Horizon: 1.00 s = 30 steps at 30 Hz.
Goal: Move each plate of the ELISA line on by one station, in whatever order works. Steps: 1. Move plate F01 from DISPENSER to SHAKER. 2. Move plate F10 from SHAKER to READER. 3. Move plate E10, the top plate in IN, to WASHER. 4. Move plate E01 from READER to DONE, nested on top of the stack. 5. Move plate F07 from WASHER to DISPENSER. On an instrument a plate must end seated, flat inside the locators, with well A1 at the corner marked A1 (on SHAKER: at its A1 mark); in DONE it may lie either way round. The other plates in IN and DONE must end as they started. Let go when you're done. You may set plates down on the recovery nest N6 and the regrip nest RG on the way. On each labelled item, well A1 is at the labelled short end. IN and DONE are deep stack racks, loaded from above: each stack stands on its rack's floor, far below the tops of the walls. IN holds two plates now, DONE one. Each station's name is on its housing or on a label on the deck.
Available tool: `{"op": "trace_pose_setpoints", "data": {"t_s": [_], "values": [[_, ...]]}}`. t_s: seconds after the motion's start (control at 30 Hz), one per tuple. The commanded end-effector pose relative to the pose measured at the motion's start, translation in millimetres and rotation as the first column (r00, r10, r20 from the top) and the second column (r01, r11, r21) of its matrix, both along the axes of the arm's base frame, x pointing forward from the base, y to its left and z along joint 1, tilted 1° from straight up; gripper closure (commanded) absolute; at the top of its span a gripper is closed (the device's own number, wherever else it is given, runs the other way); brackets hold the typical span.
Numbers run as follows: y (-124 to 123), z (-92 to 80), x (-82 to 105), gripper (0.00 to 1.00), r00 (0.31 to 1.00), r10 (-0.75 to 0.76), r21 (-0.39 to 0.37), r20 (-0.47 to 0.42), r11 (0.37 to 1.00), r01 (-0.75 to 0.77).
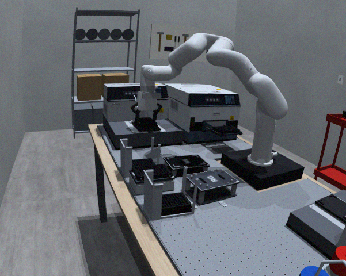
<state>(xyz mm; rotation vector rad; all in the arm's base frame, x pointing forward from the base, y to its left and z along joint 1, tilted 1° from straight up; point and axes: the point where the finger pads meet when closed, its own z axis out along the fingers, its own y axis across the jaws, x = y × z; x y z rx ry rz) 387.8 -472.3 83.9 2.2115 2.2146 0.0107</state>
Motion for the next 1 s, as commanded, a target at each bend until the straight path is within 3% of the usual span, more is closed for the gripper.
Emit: {"op": "trace_pose_setpoints", "data": {"t_s": [0.0, 0.97], "values": [[-1, 3.8, 0.7, 1.00, 1.000, 0.000, -0.004, 0.003, 1.000, 0.000], [-1, 31.8, 0.3, 1.00, 1.000, 0.000, -0.004, 0.003, 1.000, 0.000]]}}
